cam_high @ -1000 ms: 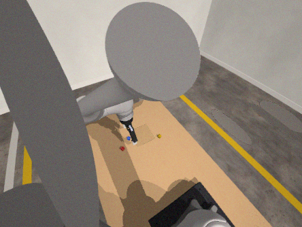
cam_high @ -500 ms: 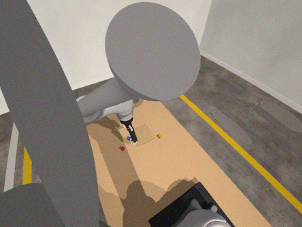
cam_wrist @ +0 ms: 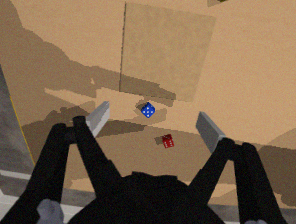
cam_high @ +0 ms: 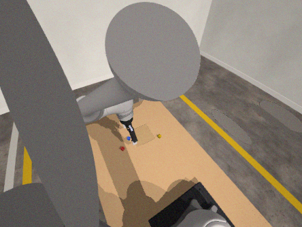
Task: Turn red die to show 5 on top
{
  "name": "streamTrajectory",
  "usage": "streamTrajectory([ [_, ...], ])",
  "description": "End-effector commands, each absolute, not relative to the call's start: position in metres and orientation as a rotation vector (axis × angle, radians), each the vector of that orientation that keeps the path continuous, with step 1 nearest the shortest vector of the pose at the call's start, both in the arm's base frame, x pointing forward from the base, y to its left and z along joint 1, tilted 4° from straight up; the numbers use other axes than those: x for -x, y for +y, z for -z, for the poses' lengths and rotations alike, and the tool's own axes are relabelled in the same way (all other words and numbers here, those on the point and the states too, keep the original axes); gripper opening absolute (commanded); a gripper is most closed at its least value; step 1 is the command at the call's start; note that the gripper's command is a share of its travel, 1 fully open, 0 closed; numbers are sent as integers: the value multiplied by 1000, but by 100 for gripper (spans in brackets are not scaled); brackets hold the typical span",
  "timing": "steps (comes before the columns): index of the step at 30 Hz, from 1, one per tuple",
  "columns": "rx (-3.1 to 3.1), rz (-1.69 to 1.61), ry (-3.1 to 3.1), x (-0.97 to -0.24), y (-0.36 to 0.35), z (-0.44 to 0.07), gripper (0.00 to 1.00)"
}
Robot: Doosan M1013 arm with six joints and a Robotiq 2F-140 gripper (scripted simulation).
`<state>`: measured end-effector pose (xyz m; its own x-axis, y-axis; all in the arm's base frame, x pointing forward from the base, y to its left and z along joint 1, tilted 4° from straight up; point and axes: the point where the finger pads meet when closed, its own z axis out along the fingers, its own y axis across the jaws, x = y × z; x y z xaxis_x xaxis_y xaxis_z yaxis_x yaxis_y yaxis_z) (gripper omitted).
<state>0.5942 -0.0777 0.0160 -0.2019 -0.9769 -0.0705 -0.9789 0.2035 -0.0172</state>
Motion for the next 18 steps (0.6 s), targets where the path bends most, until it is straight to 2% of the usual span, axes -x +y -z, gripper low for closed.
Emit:
streamTrajectory([
  [1,1941,-48,2385,-594,-78,-16,100],
  [18,1941,-48,2385,-571,-27,-19,100],
])
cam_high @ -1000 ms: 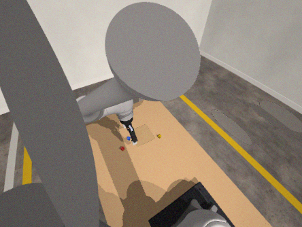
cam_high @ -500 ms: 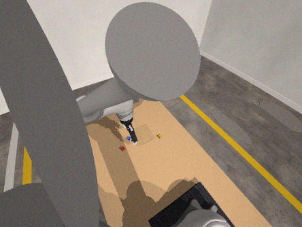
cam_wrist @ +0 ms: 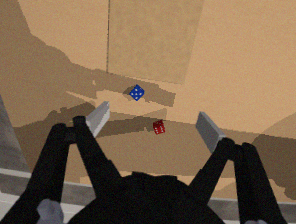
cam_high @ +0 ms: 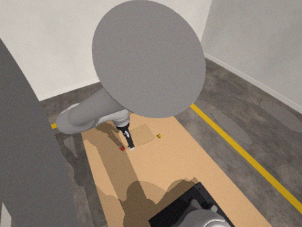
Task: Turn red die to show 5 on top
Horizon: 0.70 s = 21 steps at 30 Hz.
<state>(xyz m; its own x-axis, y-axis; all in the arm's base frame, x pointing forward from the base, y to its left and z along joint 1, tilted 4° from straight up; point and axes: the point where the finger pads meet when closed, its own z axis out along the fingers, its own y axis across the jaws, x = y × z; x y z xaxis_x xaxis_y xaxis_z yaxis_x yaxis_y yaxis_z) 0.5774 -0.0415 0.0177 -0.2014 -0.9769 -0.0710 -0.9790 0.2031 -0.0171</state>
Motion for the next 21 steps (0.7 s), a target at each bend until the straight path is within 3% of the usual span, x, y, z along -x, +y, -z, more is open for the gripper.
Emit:
streamTrajectory([
  [1,1941,-48,2385,-568,-21,-19,100],
  [21,1941,-48,2385,-559,-2,-20,100],
])
